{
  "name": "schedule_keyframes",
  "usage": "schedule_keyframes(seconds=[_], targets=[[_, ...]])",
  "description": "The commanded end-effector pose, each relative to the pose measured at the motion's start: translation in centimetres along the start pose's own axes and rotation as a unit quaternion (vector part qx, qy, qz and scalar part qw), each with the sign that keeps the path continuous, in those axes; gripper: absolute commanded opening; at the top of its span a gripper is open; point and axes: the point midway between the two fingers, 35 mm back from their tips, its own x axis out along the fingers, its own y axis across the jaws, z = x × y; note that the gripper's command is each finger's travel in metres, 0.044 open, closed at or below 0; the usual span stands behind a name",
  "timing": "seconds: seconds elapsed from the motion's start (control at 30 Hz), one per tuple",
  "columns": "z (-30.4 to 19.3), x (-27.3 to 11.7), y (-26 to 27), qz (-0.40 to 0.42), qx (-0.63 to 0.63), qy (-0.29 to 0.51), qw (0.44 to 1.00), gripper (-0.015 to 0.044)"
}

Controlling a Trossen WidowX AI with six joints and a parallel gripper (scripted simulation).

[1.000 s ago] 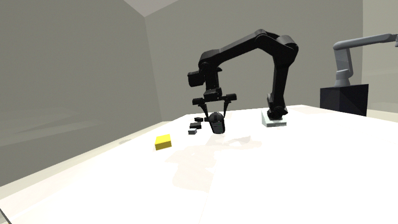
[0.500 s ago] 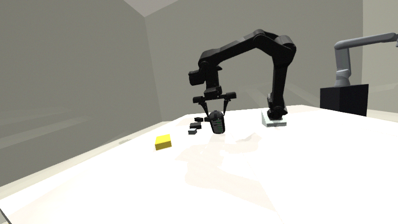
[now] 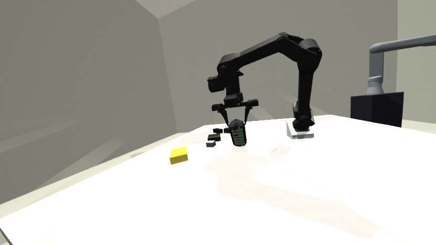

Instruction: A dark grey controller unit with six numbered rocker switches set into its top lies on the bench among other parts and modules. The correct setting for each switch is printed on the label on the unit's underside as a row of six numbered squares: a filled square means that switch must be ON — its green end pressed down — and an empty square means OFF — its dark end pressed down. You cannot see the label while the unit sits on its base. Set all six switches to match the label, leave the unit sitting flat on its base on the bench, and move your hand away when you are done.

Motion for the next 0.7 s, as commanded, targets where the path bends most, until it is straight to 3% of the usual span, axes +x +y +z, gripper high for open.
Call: schedule_keyframes(seconds=[0.0,0.67], targets=[[-0.8,0.0,-0.1,0.004,0.002,0.008,1.0,0.0336],[-2.4,-0.5,-0.1,0.005,0.002,0.008,1.0,0.0338]])
